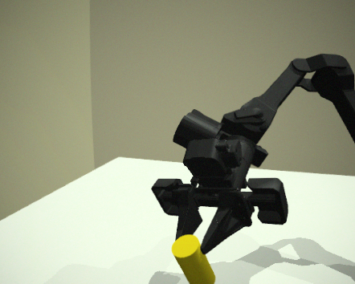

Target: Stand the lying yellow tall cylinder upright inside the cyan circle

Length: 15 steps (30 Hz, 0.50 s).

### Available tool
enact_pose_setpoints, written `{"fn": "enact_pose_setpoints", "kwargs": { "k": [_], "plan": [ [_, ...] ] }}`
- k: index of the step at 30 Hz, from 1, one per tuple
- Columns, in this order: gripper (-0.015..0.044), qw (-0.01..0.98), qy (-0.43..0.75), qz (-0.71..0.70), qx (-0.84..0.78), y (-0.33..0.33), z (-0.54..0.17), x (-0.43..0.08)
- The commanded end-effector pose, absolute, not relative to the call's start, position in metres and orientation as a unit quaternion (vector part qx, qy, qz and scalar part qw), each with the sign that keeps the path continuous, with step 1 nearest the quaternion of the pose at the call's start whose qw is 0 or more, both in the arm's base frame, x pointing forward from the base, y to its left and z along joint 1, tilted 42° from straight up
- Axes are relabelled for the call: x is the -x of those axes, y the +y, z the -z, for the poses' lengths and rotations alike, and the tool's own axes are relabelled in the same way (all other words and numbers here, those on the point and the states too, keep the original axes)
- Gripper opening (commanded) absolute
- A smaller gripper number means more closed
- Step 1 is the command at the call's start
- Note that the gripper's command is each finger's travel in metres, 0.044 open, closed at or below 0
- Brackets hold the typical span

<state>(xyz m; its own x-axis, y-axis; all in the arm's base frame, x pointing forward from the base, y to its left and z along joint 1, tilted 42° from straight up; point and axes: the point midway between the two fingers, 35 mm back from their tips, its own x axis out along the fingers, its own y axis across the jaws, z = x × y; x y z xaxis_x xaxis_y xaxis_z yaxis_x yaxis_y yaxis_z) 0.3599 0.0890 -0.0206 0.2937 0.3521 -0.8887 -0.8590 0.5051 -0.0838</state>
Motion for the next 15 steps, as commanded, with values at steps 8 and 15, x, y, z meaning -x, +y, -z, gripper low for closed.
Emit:
{"fn": "enact_pose_setpoints", "kwargs": {
  "k": [8,15],
  "plan": [
    [0.0105,0.764,0.396,-0.418,0.29,0.0886,0.0143,-0.3557],
    [0.0105,0.773,0.37,-0.424,0.291,0.0874,0.0102,-0.3539]
  ]
}}
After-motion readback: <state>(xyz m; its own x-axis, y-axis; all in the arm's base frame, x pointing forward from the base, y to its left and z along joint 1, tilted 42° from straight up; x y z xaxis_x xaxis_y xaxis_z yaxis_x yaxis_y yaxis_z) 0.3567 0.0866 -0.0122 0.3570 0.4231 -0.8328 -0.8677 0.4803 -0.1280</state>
